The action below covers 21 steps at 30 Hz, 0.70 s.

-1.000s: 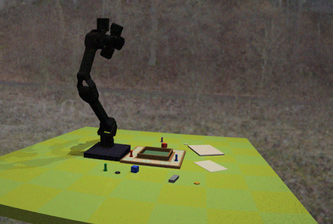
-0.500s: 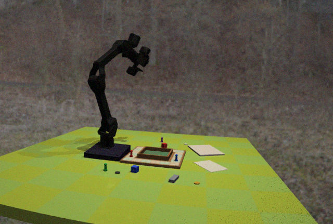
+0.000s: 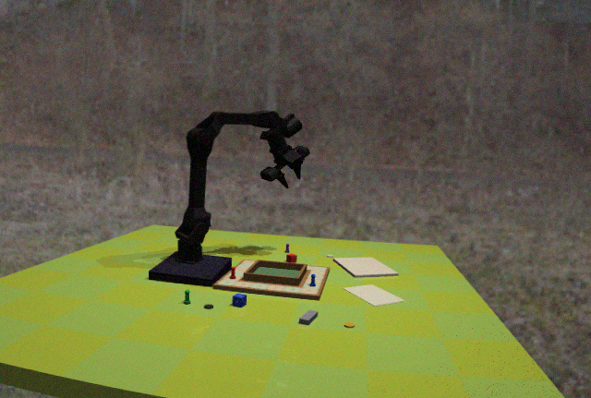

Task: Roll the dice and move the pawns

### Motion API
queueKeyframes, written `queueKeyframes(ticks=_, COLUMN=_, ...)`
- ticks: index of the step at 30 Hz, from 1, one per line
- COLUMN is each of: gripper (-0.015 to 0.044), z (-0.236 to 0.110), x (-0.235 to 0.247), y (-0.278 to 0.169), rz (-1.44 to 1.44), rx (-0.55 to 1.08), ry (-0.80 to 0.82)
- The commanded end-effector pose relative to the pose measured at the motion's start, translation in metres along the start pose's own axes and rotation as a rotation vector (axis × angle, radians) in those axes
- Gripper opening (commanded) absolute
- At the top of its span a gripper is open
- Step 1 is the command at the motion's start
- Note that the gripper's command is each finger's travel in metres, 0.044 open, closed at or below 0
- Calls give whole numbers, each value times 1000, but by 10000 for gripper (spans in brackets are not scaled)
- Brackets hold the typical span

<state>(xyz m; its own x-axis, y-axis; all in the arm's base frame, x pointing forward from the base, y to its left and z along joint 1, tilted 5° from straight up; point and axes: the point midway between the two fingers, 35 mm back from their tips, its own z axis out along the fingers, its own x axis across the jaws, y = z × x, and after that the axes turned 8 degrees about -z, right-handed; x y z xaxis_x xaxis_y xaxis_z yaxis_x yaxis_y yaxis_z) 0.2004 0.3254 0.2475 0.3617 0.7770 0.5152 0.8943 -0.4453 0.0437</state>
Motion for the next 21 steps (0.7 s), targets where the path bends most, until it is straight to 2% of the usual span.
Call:
queueKeyframes(ticks=1, gripper=275, z=58, x=-34, y=28, rz=-1, rx=-35, ry=-184)
queueKeyframes(ticks=7, gripper=275, z=123, x=-98, y=59, rz=-3, rx=-41, ry=-439)
queueKeyframes(ticks=10, gripper=275, z=146, x=-129, y=65, rz=-4, rx=-30, ry=-547)
queueKeyframes(ticks=21, gripper=275, z=159, x=-141, y=62, rz=-4, rx=-26, ry=-569)
